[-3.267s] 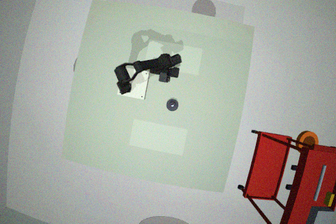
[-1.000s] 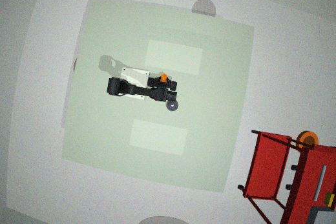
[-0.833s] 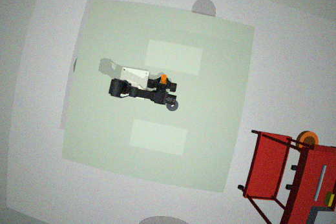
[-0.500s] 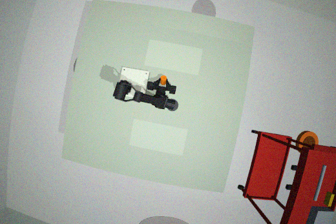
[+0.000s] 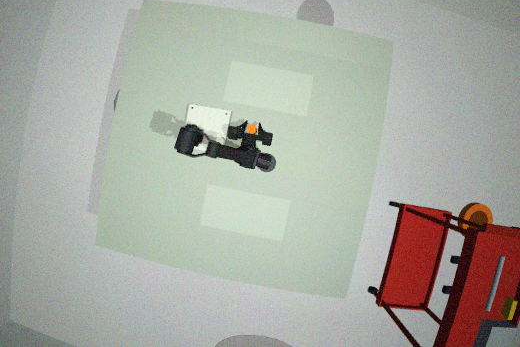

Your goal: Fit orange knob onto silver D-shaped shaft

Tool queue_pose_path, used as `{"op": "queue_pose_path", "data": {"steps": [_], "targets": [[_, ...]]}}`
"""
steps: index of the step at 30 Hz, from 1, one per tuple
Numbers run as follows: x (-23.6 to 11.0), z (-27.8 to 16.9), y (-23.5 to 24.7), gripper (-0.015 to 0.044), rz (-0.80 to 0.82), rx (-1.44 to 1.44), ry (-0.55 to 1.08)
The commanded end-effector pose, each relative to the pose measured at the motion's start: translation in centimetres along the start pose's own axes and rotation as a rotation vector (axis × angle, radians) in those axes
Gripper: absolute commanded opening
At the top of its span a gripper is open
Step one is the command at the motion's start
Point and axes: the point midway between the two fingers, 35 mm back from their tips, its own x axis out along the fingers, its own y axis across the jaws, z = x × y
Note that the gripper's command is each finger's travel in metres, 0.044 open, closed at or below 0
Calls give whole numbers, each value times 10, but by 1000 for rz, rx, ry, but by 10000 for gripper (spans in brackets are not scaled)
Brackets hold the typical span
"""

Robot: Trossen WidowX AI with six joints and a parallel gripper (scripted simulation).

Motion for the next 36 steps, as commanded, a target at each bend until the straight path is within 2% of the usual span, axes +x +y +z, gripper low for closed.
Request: {"op": "queue_pose_path", "data": {"steps": [1, 14, 21, 30, 34, 36], "targets": [[0, 0, 0, 260, 1, -1, 4], [0, 0, 0, 260, 1, -1, 4], [0, 0, 0, 440, 1, -1, 4], [-2, -3, 1, 440, 1, -1, 4], [-40, -53, 3, 440, 1, -1, 1], [-48, -65, 1, 440, 1, -1, 0]]}}
